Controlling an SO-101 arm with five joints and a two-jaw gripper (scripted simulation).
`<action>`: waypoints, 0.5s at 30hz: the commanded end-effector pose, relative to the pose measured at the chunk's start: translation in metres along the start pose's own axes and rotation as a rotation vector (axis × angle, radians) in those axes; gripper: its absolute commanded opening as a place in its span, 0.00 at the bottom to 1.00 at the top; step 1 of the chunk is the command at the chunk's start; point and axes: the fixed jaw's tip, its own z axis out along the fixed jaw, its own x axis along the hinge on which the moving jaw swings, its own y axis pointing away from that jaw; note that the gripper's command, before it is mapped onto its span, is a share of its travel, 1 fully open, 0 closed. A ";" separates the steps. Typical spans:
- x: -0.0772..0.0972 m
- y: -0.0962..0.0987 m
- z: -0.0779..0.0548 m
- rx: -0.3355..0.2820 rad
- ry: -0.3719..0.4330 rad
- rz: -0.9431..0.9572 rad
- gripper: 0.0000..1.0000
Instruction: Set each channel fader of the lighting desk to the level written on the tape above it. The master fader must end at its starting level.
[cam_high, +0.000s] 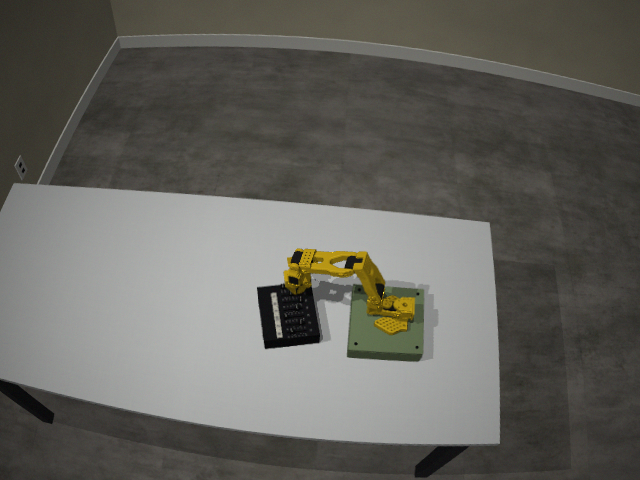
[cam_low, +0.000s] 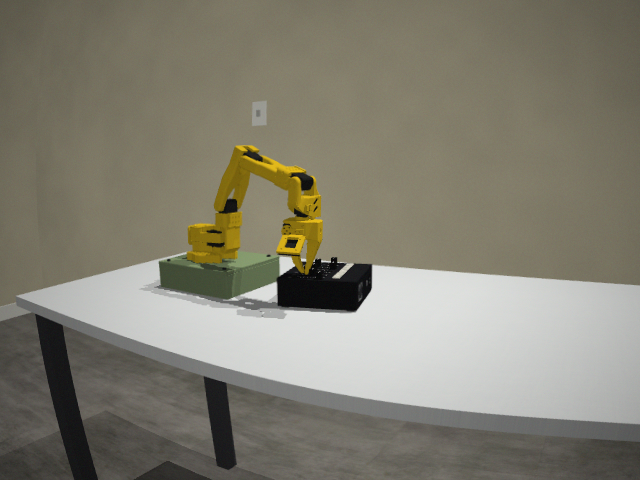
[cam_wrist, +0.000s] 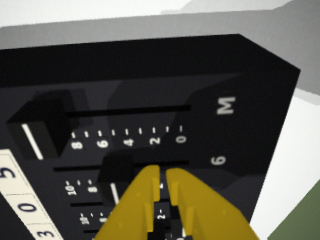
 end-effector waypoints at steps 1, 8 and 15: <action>0.003 0.009 -0.005 -0.035 -0.011 -0.018 0.00; 0.003 0.007 -0.005 -0.035 -0.011 -0.018 0.00; 0.003 0.001 -0.005 -0.035 -0.011 -0.018 0.00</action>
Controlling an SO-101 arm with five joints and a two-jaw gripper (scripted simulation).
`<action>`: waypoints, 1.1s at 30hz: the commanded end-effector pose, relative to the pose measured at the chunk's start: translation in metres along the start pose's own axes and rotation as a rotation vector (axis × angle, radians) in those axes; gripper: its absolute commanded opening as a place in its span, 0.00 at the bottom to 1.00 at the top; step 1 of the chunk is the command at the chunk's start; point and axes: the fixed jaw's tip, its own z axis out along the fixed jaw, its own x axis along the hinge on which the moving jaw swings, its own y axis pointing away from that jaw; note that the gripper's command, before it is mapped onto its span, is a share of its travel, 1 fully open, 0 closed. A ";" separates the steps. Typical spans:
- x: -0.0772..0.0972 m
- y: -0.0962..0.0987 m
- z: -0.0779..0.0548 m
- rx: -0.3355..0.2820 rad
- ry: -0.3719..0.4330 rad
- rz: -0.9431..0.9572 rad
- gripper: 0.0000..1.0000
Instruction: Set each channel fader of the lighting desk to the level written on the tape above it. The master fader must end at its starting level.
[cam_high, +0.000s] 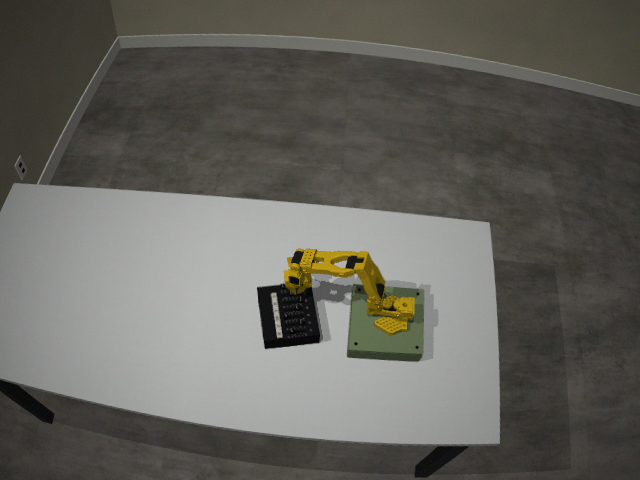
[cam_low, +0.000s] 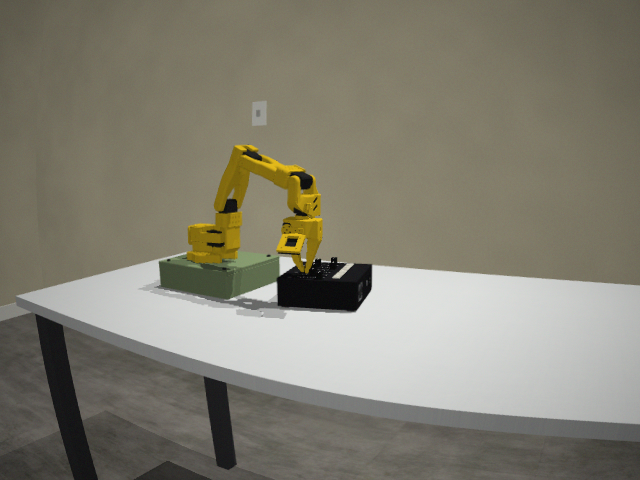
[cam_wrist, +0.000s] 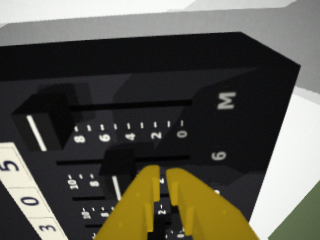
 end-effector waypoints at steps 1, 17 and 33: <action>0.002 0.001 -0.003 -0.022 -0.009 -0.016 0.00; 0.002 -0.008 -0.003 -0.022 -0.009 -0.016 0.00; -0.002 -0.007 0.000 -0.022 -0.009 -0.016 0.00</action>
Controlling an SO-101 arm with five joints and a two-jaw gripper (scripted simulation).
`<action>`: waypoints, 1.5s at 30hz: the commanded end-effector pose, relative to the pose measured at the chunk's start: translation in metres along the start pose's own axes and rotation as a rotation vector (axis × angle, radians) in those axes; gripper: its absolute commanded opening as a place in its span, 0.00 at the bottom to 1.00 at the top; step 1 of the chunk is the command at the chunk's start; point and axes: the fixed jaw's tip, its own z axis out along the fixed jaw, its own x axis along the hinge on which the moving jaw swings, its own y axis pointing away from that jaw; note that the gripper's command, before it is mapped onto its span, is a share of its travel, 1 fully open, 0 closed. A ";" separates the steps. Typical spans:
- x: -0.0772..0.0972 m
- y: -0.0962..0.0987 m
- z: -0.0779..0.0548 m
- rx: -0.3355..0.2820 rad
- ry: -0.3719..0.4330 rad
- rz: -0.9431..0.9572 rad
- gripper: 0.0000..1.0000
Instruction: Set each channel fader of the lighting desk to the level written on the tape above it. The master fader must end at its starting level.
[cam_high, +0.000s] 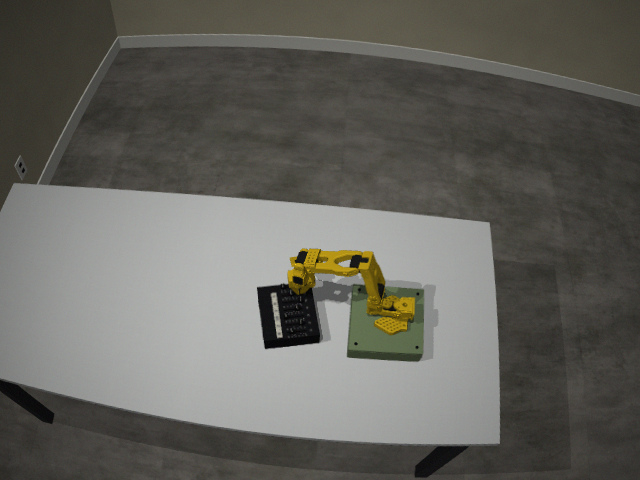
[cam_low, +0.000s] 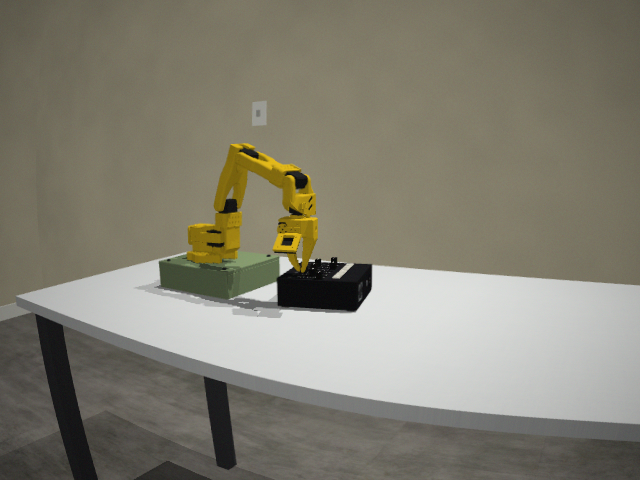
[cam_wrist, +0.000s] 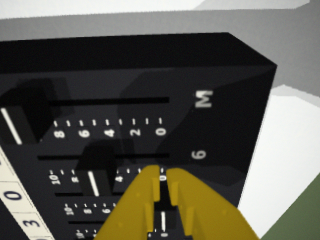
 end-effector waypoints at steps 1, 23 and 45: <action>-0.003 0.001 0.001 -0.008 -0.003 0.003 0.00; -0.003 0.001 -0.010 -0.008 -0.003 0.003 0.00; -0.004 0.002 -0.017 -0.008 -0.003 0.003 0.00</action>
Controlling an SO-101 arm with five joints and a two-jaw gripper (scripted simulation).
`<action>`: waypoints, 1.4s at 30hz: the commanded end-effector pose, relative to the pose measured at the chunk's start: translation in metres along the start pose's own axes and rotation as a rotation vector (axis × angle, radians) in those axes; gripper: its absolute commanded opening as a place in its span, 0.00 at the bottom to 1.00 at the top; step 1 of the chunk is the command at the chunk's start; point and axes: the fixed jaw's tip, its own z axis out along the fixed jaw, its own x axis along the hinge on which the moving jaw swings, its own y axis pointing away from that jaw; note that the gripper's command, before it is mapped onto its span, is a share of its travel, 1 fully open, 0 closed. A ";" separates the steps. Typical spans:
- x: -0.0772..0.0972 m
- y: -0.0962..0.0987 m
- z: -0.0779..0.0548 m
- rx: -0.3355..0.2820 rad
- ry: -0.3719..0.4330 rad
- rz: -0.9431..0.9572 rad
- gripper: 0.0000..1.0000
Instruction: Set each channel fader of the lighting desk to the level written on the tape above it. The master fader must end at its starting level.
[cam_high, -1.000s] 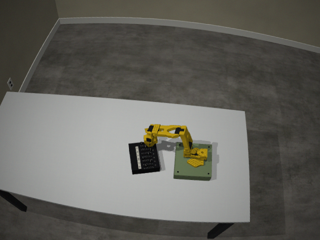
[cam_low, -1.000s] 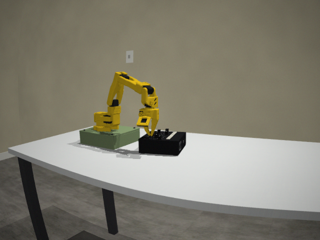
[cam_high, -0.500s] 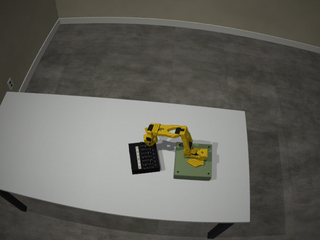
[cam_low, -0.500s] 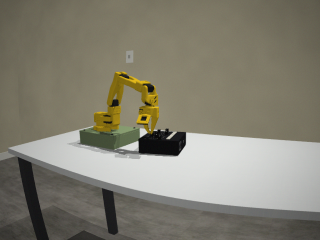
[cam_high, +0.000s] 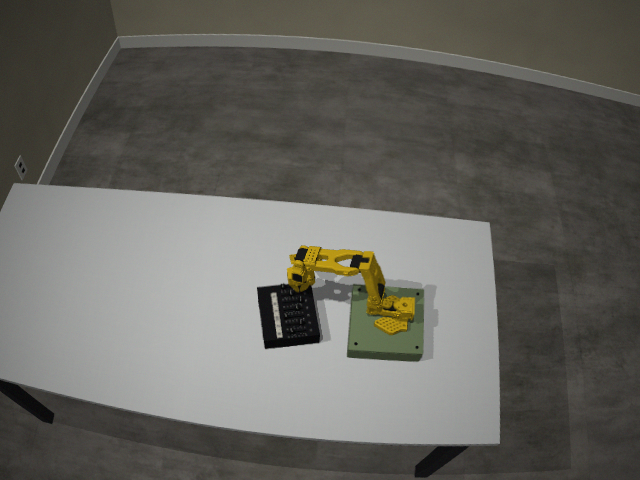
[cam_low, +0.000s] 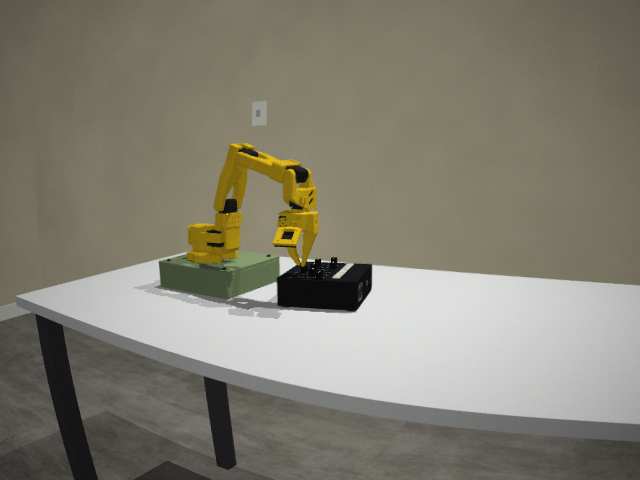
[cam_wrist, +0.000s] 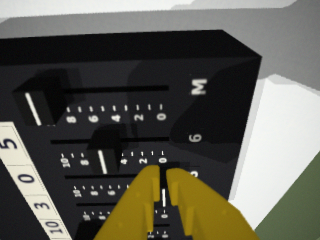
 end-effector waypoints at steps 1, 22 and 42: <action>-0.003 0.002 -0.007 -0.016 -0.007 0.003 0.00; -0.004 0.003 -0.017 -0.016 -0.007 0.003 0.00; -0.004 0.003 -0.032 -0.016 -0.007 0.003 0.00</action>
